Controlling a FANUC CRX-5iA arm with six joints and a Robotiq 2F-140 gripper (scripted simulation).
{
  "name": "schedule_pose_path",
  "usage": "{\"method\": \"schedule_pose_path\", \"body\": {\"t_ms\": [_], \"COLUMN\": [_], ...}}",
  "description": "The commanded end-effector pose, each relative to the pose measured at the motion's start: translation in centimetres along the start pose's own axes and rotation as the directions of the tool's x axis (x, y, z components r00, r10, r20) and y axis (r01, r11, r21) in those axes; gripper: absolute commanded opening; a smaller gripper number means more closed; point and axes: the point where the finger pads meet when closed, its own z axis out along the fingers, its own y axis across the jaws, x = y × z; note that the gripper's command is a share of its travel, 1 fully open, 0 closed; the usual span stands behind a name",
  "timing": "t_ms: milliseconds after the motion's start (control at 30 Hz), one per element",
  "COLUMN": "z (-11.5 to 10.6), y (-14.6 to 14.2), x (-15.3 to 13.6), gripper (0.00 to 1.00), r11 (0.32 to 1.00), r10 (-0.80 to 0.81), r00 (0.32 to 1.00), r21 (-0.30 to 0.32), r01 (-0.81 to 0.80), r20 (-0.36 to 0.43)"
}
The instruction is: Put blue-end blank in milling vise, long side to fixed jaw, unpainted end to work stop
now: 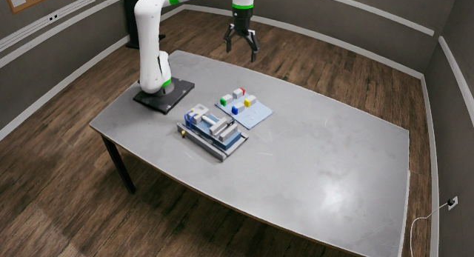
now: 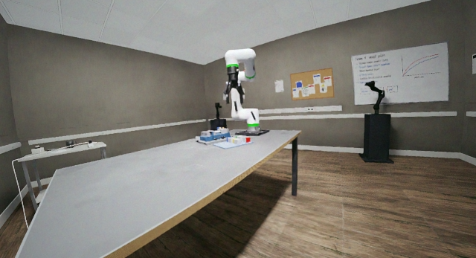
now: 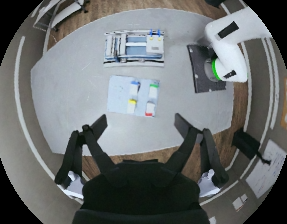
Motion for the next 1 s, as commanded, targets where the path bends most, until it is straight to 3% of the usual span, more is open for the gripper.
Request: {"method": "schedule_pose_path", "body": {"t_ms": [0, 167, 800, 833, 967], "z": [-0.12, -0.16, -0.14, -0.15, -0.15], "y": [-0.02, -0.01, -0.01, -0.01, -0.01], "x": [0.02, 0.04, 0.03, 0.04, 0.04], "gripper": [1.0, 1.0, 1.0, 0.47, 0.47], "r11": [0.998, 0.99, 0.987, 0.988, 0.988], "r10": [0.065, 0.141, 0.158, 0.156, 0.156], "r00": [0.998, 0.99, 0.987, 0.988, 0.988], "r21": [0.002, 0.002, 0.002, 0.002, 0.002], "r01": [-0.065, -0.141, -0.158, -0.156, -0.156], "r20": [0.0, 0.0, 0.0, 0.0, 0.0]}}
